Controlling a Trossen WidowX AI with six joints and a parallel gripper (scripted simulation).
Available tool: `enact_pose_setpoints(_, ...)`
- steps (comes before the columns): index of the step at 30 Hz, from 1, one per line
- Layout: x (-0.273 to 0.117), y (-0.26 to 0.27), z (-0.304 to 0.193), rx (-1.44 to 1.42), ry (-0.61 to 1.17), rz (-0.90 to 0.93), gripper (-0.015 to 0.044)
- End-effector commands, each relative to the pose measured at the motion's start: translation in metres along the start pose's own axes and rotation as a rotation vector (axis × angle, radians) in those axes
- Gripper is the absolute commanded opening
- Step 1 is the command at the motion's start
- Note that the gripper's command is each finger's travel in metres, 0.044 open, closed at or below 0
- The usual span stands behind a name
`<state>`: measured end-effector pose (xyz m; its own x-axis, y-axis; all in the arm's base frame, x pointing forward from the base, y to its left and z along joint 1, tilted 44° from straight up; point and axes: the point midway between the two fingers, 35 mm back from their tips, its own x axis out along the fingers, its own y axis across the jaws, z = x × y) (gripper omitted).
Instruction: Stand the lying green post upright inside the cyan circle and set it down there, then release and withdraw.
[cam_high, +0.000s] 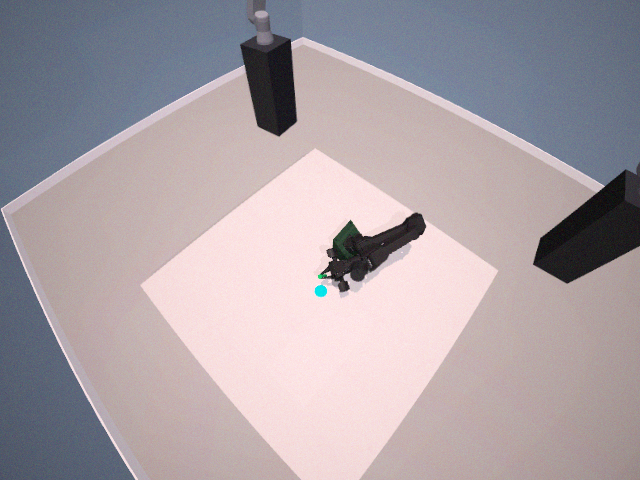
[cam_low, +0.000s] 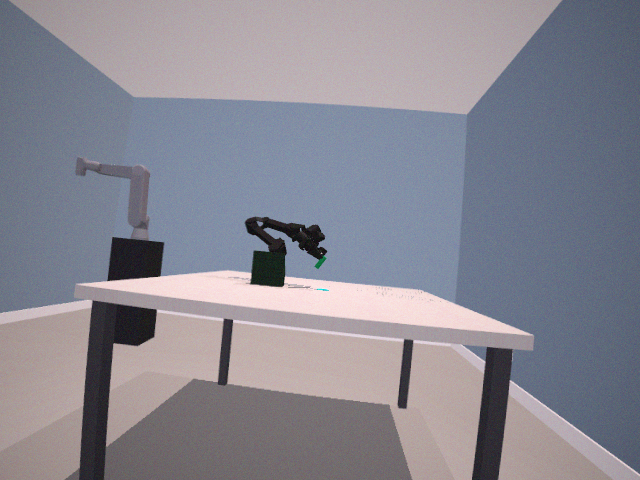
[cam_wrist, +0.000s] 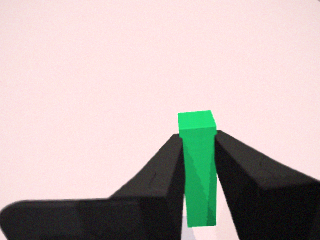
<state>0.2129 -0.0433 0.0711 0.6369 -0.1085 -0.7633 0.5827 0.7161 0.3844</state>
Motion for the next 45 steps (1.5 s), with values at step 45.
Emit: enact_pose_setpoints(45, -0.0042, 0.0024, 0.0057, 0.173, -0.301, 0.148, 0.0023)
